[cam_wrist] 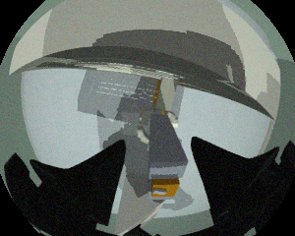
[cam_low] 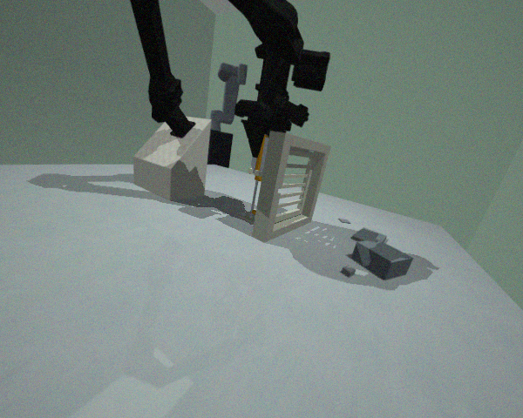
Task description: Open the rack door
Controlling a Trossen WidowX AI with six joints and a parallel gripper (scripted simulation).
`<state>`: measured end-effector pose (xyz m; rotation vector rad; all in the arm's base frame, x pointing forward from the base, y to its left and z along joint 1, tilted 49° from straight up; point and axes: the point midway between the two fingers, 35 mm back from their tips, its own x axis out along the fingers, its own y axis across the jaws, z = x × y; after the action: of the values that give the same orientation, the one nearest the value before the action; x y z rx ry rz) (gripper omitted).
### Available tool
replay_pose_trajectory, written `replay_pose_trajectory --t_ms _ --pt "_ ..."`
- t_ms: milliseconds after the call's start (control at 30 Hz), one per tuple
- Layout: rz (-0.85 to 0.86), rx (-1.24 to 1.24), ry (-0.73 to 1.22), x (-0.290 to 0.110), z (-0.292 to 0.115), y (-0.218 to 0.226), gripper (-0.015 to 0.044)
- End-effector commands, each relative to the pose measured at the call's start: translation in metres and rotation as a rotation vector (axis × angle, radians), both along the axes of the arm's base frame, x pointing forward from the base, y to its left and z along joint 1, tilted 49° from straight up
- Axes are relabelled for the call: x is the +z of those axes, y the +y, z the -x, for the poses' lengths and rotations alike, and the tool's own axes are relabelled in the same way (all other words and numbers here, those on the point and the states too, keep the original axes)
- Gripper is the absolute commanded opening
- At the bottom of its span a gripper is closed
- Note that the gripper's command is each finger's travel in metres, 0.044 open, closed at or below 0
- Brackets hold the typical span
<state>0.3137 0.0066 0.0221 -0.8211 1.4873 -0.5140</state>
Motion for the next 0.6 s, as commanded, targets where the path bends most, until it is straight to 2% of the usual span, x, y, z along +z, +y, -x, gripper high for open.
replay_pose_trajectory --t_ms 0,567 --pt "0.012 0.147 0.163 0.0004 -0.0005 0.0002 0.0295" --pt "0.059 0.702 0.794 0.0004 -0.0005 0.0002 0.0295"
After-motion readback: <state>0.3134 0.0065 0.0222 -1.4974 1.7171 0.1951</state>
